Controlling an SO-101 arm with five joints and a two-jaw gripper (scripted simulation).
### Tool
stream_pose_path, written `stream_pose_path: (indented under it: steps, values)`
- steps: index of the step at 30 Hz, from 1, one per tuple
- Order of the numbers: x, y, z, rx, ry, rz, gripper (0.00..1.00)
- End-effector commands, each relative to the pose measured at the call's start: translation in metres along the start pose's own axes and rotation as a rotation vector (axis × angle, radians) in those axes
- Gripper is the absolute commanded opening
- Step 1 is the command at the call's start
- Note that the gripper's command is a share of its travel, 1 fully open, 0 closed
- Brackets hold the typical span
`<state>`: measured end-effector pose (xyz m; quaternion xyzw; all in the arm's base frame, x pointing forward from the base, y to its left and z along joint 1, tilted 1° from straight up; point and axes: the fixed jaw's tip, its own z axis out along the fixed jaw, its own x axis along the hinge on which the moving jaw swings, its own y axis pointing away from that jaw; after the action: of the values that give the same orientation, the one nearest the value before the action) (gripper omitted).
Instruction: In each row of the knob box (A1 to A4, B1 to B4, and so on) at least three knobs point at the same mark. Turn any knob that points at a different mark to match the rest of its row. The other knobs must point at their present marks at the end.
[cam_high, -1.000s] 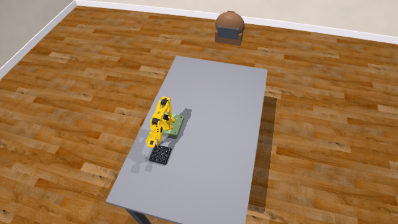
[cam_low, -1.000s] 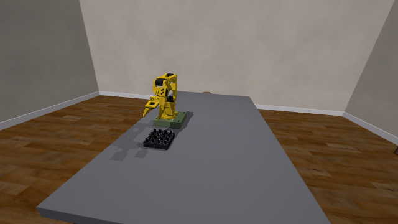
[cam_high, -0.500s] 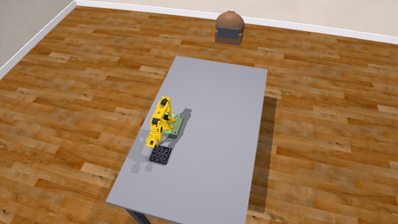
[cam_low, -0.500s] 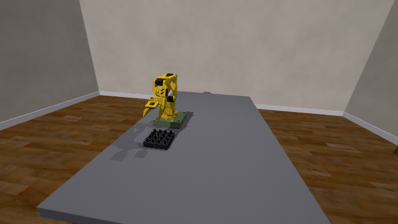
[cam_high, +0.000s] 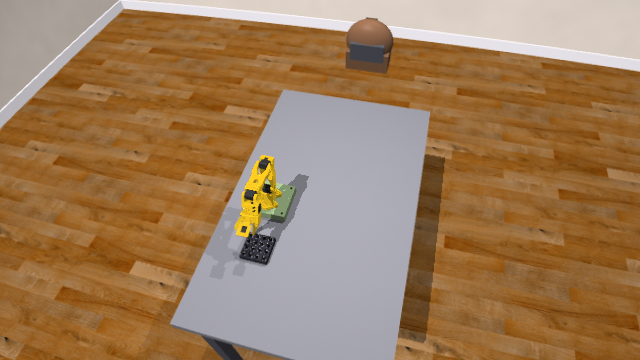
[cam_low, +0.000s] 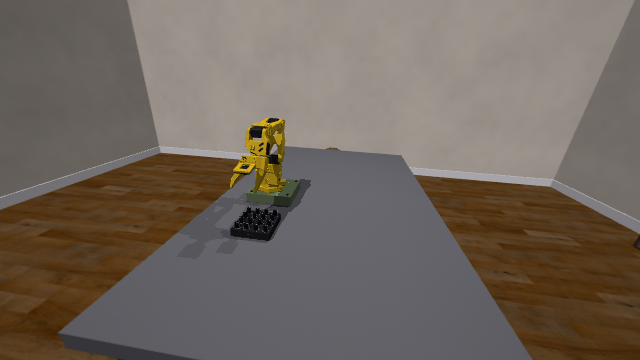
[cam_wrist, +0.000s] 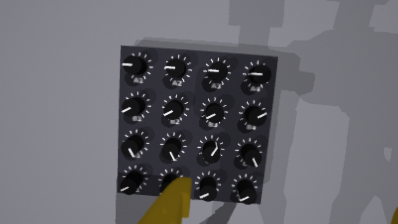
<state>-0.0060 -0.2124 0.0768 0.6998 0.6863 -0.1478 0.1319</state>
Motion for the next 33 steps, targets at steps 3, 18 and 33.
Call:
stream_pose_path:
  steps: [3, 18, 33]
  values:
    - [-0.0035, 0.0009, 0.0001, -0.002, -0.012, 0.002, 0.4]
    - [-0.0039, 0.0011, 0.0, -0.003, -0.013, 0.002, 0.4]
    - [-0.0093, 0.0035, -0.0016, -0.007, -0.031, 0.002, 0.4]
